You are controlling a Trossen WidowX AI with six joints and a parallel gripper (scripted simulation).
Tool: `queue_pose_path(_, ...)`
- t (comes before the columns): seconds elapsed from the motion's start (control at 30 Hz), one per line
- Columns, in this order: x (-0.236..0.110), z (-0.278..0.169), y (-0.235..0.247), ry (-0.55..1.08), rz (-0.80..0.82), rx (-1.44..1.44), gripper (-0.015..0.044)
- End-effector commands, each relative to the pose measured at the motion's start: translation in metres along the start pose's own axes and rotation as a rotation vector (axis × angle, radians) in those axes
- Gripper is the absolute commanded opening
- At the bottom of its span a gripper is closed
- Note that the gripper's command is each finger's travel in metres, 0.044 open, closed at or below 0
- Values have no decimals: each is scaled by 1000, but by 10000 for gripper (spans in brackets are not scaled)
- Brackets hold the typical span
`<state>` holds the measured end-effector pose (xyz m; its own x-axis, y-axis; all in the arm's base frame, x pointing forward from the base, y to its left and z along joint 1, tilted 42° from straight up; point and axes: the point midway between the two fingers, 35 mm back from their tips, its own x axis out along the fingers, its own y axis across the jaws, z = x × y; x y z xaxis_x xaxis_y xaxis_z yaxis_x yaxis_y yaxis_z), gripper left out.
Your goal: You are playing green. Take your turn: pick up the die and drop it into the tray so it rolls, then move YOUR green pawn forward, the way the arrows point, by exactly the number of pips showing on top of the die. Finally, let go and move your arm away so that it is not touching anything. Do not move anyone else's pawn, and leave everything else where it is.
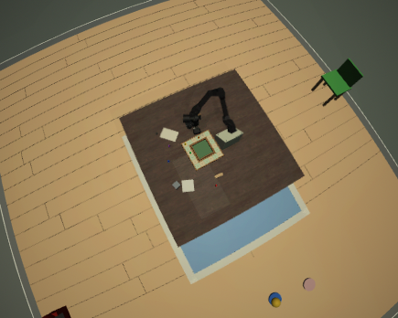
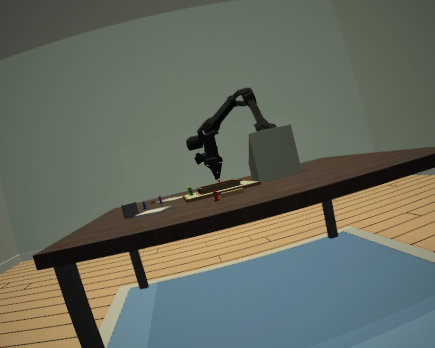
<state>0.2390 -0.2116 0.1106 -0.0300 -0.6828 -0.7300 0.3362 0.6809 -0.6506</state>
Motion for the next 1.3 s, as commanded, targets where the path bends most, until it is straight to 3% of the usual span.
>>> queue_pose_path(0.0, 9, -3, 3, 12, 5, -15, 275)
queue_pose_path(0.67, 35, -4, 3, 12, 3, -15, 275)
queue_pose_path(0.87, 35, -4, 3, 12, 3, -15, 118)
queue_pose_path(1.13, 35, -4, 3, 12, 3, -15, 64)
queue_pose_path(1.2, 34, -4, 3, 12, 4, -15, 12)
queue_pose_path(1.27, 27, -2, 5, 13, 7, -15, 0)
